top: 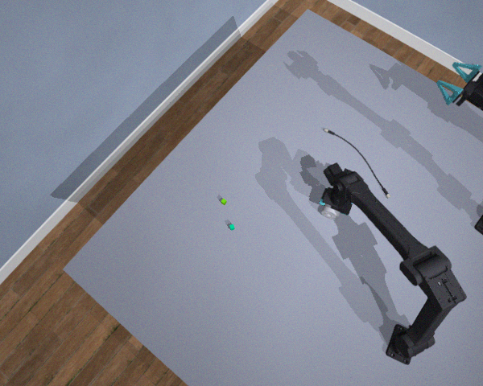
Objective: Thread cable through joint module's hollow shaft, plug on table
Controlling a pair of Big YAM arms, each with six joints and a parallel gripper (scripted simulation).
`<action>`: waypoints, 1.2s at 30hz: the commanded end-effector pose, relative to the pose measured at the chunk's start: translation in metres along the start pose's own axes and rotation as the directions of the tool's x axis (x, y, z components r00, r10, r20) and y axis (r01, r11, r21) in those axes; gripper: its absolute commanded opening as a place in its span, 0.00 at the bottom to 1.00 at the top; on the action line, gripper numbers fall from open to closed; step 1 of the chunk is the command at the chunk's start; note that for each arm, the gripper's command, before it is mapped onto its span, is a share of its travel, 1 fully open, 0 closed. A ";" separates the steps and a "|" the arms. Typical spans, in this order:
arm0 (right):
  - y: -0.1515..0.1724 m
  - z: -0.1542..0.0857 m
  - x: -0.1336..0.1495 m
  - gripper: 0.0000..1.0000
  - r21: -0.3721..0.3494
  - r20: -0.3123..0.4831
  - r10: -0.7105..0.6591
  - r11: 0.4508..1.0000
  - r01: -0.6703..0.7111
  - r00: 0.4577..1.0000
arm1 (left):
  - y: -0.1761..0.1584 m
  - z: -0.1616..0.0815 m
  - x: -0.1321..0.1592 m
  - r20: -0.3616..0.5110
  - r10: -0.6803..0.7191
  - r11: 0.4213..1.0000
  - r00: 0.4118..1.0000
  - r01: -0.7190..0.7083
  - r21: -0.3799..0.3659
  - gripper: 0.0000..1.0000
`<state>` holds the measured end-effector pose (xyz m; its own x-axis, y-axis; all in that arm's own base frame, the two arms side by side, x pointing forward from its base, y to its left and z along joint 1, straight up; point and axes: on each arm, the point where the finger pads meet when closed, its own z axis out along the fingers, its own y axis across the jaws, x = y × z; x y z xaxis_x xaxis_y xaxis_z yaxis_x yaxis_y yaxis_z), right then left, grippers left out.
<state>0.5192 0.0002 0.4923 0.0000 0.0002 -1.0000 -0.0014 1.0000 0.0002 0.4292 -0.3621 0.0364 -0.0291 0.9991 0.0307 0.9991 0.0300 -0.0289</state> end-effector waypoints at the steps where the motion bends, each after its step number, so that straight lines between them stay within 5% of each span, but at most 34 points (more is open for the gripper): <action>1: -0.004 0.002 -0.041 1.00 0.008 0.069 0.002 1.000 -0.003 0.998 | 0.022 -0.075 -0.026 0.094 0.068 0.992 0.993 -0.058 -0.111 0.70; 36: -0.004 0.002 -0.041 1.00 0.008 0.069 0.002 1.000 -0.003 0.998 | 0.028 -0.081 -0.023 0.083 0.242 0.964 0.967 -0.230 -0.136 0.70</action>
<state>0.5192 0.0002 0.4923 0.0000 0.0002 -1.0000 -0.0014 1.0000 0.0002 0.4294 -0.3632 0.0422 0.1977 0.9802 0.0145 0.9800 -0.1972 -0.0278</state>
